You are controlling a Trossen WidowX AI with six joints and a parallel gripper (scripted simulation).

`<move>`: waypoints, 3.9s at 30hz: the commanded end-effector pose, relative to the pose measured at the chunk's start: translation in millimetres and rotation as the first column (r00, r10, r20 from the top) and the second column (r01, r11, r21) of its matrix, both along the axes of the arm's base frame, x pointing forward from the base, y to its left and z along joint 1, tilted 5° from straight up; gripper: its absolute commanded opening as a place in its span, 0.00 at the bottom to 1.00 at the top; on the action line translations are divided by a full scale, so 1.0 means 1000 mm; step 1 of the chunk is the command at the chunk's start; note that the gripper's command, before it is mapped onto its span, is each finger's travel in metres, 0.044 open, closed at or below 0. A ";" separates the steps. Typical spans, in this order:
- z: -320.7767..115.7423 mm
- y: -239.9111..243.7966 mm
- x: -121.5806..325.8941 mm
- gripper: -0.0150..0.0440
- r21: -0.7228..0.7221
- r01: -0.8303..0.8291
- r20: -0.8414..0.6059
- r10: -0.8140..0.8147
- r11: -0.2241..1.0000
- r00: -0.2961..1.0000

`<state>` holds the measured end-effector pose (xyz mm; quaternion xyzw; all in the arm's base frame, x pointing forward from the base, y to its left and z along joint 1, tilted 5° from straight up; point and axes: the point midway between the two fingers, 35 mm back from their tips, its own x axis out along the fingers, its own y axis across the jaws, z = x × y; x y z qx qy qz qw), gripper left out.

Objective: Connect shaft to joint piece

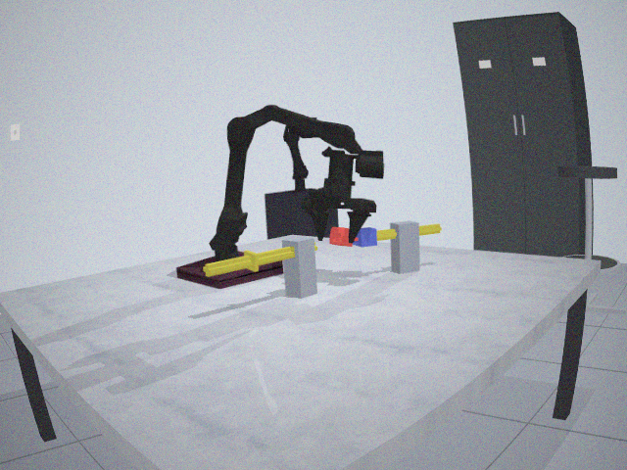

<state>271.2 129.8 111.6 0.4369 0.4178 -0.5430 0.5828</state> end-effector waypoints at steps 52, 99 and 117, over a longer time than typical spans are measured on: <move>-0.028 0.004 0.001 0.56 0.003 0.008 0.001 -0.008 1.000 1.000; -0.028 0.004 0.001 0.56 0.003 0.008 0.001 -0.008 1.000 1.000; -0.028 0.004 0.001 0.56 0.003 0.008 0.001 -0.008 1.000 1.000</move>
